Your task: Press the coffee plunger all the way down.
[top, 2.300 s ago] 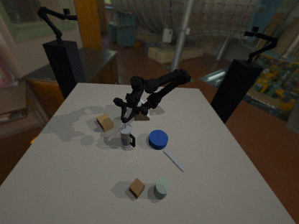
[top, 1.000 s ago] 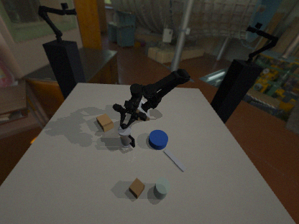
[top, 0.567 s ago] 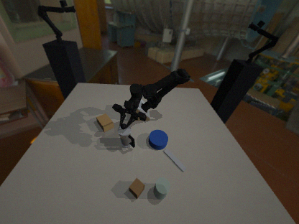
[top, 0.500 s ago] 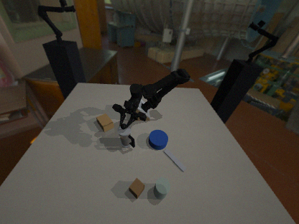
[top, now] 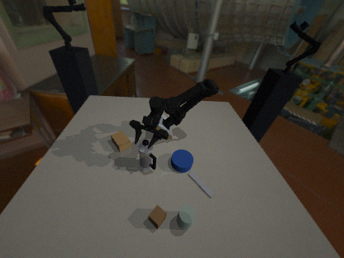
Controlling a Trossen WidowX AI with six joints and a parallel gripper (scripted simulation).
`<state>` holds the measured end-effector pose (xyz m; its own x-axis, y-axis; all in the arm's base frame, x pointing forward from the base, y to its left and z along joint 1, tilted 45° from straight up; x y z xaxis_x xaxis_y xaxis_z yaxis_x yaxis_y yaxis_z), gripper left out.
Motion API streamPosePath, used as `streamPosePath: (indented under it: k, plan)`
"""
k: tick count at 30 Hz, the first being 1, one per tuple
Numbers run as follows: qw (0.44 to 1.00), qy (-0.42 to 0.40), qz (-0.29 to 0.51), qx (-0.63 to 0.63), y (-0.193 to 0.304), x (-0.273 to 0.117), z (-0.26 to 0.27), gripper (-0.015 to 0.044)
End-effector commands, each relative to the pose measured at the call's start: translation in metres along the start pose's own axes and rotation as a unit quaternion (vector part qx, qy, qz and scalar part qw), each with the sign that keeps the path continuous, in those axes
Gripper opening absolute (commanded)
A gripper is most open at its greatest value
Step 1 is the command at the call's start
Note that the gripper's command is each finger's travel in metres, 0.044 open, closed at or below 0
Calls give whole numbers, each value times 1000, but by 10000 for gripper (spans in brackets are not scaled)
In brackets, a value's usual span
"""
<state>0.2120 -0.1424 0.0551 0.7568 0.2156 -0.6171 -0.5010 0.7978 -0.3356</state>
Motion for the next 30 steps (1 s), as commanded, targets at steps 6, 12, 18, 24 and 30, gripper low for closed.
streamPosePath:
  k: [6, 12, 18, 24, 30]
  plan:
    - [1000, 1, 1, 0, -2, -1, 0, 440]
    - [1000, 5, 6, 2, -38, -32, 7, 440]
    - [1000, 4, 8, 4, -56, -59, 15, 440]
    - [1000, 4, 8, 4, -55, -59, 15, 440]
    - [1000, 4, 8, 4, -55, -59, 15, 440]
Point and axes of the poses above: the point midway between the two fingers, 35 mm back from their tips, its own x axis out along the fingers, its own z axis across the jaws, y = z × x, the point moved 9 cm from there along -x, back along the fingers, and after that the axes turned 13 degrees about x, right-handed, at the moved point
